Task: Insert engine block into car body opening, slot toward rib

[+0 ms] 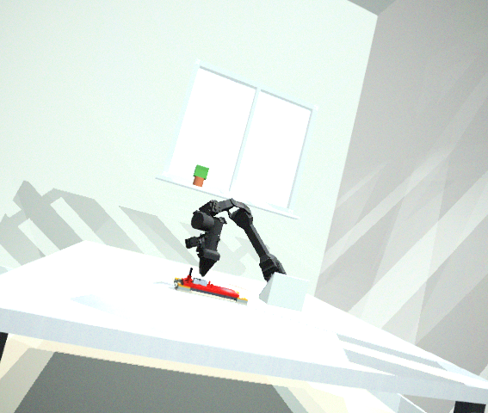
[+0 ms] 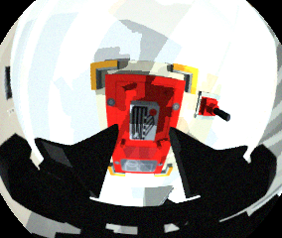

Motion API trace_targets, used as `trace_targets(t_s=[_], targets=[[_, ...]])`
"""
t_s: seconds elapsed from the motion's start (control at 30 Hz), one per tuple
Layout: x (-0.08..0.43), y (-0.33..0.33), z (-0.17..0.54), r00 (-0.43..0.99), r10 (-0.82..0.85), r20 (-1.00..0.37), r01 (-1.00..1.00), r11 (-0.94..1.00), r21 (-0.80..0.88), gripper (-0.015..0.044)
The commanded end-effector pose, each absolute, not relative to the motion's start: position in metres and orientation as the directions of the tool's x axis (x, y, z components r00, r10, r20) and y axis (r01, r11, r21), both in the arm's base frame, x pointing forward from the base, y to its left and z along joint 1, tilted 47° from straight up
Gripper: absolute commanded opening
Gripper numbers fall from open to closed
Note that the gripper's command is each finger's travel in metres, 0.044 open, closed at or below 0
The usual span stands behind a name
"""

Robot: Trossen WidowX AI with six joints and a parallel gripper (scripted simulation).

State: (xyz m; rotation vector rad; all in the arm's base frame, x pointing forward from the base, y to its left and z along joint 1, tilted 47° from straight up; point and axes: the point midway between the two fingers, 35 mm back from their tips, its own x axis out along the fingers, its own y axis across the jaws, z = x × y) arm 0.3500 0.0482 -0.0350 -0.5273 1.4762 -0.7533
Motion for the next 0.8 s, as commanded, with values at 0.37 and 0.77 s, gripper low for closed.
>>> trace_targets(t_s=[0.37, 0.77], targets=[[0.3491, 0.0488, -0.0350, -0.065, -0.725, -0.685, 0.130, 0.675, -0.726, 0.0000], [0.3491, 0.0488, -0.0350, -0.065, -0.725, -0.685, 0.130, 0.675, -0.726, 0.0000]])
